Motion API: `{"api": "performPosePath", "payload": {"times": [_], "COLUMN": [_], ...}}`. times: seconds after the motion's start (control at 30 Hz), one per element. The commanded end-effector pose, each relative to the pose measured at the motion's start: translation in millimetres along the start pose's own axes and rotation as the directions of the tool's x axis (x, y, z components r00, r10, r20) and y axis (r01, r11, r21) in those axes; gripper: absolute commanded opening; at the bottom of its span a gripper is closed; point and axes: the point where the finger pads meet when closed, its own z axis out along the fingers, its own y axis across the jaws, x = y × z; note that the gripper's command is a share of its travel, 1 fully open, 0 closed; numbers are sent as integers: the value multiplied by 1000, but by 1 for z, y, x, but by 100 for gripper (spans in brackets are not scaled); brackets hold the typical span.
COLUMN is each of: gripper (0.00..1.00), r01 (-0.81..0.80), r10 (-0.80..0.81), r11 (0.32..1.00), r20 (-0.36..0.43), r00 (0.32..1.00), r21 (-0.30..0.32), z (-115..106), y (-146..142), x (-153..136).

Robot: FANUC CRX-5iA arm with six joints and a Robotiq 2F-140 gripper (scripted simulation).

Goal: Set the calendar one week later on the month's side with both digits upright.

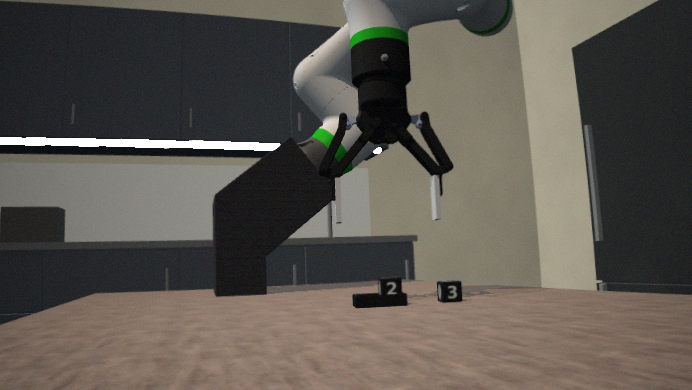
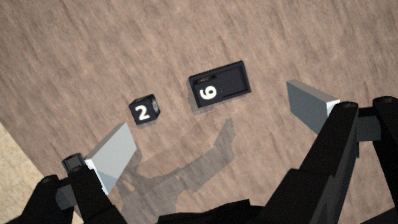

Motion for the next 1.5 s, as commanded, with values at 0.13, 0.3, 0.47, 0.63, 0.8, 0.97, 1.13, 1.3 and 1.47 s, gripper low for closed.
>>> {"api": "performPosePath", "payload": {"times": [0.13, 0.3, 0.47, 0.63, 0.8, 0.97, 1.13, 1.3, 1.47], "gripper": [28, 28, 28, 28, 28, 28, 28, 28, 28], "r01": [49, 49, 49, 49, 49, 49, 49, 49, 49], "r10": [-49, -49, -49, -49, -49, -49, -49, -49, -49], "r11": [999, 999, 999, 999, 999, 999, 999, 999, 999], "r20": [-3, -3, -3, -3, -3, -3, -3, -3, -2], "r00": [999, 999, 999, 999, 999, 999, 999, 999, 999], "r21": [7, 7, 7, 7, 7, 7, 7, 7, 6], "z": [0, 0, 0, 0, 0, 0, 0, 0, 0], "y": [1, 1, 1, 1, 1, 1, 1, 1, 1], "x": [0, 0, 0, 0, 0, 0, 0, 0, 0]}}
